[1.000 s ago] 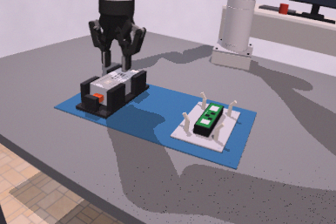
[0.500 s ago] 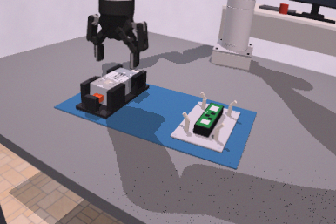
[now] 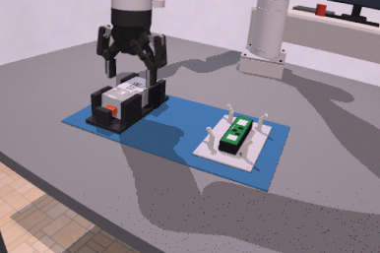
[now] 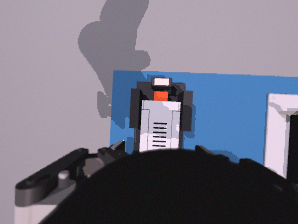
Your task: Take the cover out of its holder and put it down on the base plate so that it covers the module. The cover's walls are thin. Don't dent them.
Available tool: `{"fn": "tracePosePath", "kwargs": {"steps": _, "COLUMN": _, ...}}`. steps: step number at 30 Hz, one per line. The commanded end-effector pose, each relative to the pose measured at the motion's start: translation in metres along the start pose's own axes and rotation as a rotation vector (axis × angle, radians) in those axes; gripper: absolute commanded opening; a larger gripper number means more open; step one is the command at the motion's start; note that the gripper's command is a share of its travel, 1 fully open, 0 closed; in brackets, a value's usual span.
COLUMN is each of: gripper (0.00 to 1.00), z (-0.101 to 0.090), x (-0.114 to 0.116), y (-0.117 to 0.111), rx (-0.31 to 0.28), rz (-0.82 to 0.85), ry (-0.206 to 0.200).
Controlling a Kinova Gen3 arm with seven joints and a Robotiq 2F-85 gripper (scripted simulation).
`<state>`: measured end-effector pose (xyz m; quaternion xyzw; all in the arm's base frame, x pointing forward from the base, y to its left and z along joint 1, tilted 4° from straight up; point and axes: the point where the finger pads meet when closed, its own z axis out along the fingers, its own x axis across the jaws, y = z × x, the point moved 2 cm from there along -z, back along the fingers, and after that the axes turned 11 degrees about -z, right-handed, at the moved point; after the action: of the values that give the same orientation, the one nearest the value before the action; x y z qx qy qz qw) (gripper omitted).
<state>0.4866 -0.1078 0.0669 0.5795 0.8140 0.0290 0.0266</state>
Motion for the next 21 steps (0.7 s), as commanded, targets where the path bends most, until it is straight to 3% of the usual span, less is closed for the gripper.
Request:
{"fn": "tracePosePath", "kwargs": {"steps": 1, "gripper": 1.00, "z": 0.017, "x": -0.001, "y": -0.004, "rx": 0.012, "rz": 0.004, "ry": 0.003}}
{"fn": "tracePosePath", "kwargs": {"steps": 4, "gripper": 1.00, "z": 0.032, "x": 0.000, "y": -0.003, "rx": 0.008, "rz": 0.003, "ry": 0.003}}
{"fn": "tracePosePath", "kwargs": {"steps": 21, "gripper": 1.00, "z": 0.039, "x": -0.001, "y": -0.003, "rx": 0.008, "rz": 0.003, "ry": 0.002}}
